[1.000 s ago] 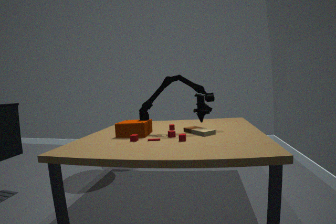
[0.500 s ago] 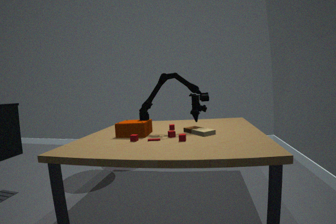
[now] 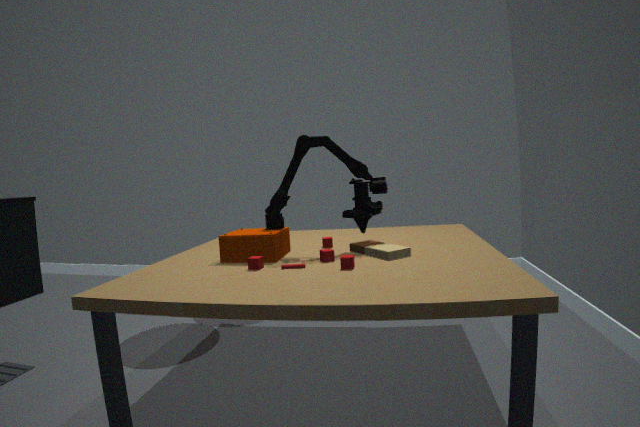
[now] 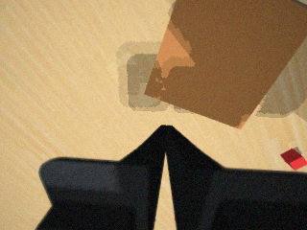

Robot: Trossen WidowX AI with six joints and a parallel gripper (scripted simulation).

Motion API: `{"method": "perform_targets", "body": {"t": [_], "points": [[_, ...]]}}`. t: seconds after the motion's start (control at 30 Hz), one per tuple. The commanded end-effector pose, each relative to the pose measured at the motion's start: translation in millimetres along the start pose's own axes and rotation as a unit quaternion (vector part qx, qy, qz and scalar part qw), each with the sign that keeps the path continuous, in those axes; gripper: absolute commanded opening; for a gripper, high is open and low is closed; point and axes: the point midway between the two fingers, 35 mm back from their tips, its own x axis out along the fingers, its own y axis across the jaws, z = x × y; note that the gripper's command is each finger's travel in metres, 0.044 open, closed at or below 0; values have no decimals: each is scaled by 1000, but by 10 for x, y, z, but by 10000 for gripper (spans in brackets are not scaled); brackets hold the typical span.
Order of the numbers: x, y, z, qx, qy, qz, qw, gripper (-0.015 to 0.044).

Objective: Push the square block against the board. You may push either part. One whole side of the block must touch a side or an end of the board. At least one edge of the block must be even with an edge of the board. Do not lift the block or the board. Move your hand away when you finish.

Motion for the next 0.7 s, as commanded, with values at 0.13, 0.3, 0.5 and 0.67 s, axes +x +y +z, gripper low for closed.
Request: {"method": "perform_targets", "body": {"t": [0.13,0.3,0.5,0.67], "points": [[13,-156,-200,134,0,0,991,0],[19,-187,-238,158,0,0,987,0],[451,-183,-235,158,0,0,987,0],[572,-191,-242,158,0,0,987,0]]}}
